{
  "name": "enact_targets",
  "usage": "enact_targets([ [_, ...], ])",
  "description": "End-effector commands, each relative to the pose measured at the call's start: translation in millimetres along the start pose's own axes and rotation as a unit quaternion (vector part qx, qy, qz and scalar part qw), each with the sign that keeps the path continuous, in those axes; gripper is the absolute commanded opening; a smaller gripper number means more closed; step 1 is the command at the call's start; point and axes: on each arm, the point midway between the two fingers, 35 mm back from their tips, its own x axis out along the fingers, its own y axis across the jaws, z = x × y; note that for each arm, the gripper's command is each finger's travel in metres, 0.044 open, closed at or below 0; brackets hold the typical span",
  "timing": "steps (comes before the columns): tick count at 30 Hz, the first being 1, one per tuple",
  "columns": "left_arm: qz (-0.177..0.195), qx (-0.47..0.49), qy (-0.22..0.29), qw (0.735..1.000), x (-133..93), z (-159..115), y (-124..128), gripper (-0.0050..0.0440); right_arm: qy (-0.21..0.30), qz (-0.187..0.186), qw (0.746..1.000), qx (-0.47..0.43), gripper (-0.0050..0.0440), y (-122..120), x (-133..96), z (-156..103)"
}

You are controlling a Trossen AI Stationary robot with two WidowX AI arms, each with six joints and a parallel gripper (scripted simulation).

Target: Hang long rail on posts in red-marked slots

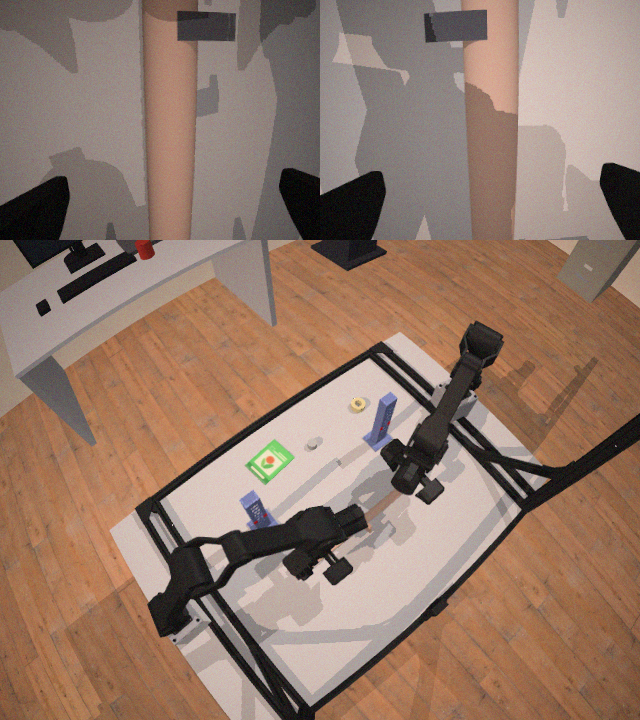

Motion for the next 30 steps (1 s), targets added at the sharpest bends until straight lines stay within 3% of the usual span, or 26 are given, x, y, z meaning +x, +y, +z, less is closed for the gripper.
enact_targets([
  [1, 0.000, 0.000, 0.001, 1.000, -1, 0, 0, 0.0440, 0.001, 0.000, 1.000, 0.000, 0.0440, 0, -1, -1],
  [30, 0.000, 0.000, 0.001, 1.000, 34, 2, 0, 0.0440, 0.001, 0.000, 1.000, 0.000, 0.0440, 0, 33, 1],
])
